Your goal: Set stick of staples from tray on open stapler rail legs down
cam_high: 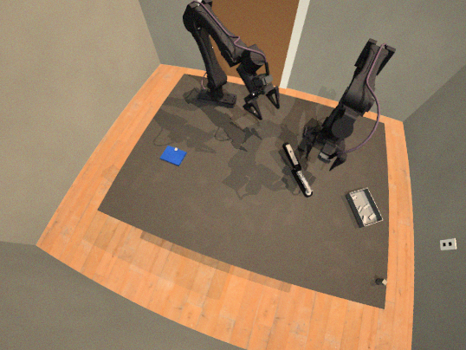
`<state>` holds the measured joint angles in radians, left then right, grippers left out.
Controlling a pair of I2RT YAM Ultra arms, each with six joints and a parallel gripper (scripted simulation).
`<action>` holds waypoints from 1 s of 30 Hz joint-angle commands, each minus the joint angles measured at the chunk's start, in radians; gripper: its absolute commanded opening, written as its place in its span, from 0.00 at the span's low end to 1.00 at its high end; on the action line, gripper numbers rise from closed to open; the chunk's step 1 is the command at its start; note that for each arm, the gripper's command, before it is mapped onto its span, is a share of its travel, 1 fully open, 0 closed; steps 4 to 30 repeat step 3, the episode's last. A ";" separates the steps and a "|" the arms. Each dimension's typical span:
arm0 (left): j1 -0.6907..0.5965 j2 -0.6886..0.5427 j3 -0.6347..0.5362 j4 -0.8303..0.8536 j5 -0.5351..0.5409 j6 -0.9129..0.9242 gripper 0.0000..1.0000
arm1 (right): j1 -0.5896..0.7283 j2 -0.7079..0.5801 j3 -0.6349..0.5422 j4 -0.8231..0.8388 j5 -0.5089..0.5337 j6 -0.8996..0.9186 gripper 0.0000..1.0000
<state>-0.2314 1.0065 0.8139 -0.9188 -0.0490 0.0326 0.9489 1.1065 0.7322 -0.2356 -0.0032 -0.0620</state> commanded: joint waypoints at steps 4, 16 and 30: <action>0.006 -0.013 0.003 0.019 0.006 0.012 1.00 | -0.002 -0.021 0.000 0.007 0.001 -0.004 1.00; 0.006 -0.013 0.003 0.019 0.006 0.012 1.00 | -0.002 -0.021 0.000 0.007 0.001 -0.004 1.00; 0.006 -0.013 0.003 0.019 0.006 0.012 1.00 | -0.002 -0.021 0.000 0.007 0.001 -0.004 1.00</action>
